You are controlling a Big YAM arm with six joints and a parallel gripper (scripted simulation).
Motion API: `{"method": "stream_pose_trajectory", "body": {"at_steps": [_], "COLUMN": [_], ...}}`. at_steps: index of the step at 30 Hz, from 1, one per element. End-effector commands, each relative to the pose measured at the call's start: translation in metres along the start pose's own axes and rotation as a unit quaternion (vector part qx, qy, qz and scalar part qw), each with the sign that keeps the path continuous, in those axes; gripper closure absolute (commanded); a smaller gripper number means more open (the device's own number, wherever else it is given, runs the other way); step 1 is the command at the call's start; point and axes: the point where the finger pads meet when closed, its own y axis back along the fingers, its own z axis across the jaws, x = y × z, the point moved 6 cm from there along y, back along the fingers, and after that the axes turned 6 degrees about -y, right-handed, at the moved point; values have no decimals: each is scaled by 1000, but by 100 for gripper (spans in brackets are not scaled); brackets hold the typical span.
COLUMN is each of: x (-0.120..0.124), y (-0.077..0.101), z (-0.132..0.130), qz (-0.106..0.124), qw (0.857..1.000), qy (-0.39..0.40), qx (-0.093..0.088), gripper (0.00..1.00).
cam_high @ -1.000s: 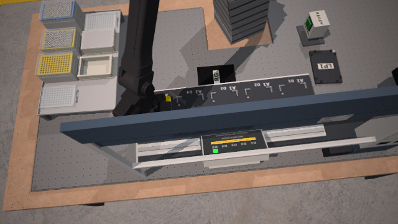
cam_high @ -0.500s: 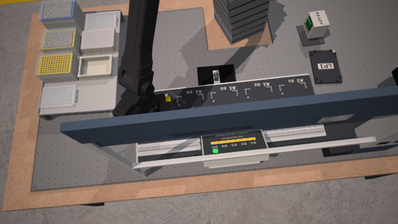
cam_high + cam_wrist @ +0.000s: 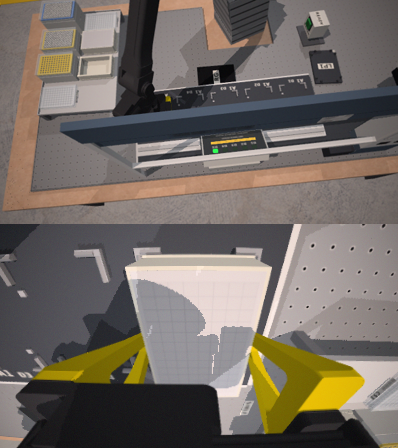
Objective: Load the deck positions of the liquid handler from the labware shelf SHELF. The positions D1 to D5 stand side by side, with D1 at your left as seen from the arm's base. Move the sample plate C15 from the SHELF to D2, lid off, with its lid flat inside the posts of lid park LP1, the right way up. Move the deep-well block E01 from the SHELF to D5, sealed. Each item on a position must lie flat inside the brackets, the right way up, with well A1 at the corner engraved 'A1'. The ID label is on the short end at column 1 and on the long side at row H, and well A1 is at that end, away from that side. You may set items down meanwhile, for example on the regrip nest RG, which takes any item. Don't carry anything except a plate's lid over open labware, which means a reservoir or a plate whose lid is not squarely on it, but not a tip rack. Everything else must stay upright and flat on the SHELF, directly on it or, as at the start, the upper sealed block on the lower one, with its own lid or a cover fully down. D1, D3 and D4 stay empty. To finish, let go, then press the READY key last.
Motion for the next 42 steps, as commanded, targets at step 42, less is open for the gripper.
{"method": "stream_pose_trajectory", "body": {"at_steps": [42], "x": [5], "y": [-6], "z": [-6], "qz": [-1], "qw": [1000], "qy": [-2], "qx": [1], "gripper": [100]}}
